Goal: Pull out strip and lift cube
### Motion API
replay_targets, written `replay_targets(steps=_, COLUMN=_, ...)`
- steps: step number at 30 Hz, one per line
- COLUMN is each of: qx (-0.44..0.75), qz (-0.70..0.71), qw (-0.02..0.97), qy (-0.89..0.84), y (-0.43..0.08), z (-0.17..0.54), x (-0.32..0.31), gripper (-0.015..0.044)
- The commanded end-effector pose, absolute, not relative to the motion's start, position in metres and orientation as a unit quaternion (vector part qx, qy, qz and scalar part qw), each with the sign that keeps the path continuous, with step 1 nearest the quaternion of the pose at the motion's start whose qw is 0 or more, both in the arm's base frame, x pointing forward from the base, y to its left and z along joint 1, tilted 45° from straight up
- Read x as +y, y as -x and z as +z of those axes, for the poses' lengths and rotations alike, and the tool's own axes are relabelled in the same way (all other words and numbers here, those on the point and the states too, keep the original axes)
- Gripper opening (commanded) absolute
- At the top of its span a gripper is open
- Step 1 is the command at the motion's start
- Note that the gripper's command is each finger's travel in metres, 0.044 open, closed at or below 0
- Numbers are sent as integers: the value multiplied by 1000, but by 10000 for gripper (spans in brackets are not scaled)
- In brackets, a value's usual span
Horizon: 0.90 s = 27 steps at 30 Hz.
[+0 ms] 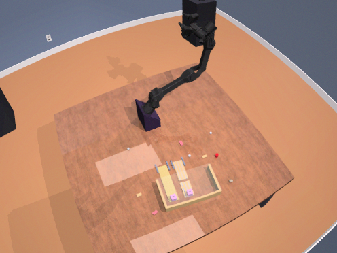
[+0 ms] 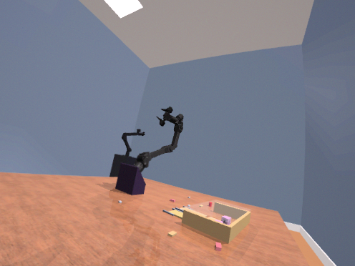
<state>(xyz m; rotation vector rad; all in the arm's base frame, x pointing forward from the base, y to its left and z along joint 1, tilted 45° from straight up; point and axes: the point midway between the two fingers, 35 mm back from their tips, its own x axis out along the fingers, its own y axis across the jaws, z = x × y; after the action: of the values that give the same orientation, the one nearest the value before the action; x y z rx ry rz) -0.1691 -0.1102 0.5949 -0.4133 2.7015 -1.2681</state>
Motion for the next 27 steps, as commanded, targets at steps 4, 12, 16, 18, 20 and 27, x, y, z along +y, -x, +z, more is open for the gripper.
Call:
replay_targets(steps=4, qx=861, qz=-462, qw=107, qy=182, y=163, z=586, x=-142, gripper=400)
replay_targets(steps=12, qx=743, qz=-526, qw=282, qy=301, y=121, z=535, x=-266, gripper=400)
replay_targets(steps=16, qx=673, qz=-538, qw=380, qy=335, y=84, z=503, x=-315, gripper=400)
replay_targets(steps=18, qx=637, qz=-539, qw=431, qy=344, y=62, z=486, x=-335, gripper=400)
replay_targets(steps=20, qx=600, qz=-536, qw=482, qy=349, y=38, z=468, x=-352, gripper=400)
replay_targets(steps=27, qx=466, qz=-500, qw=658, qy=317, y=-53, z=394, x=-390, gripper=400)
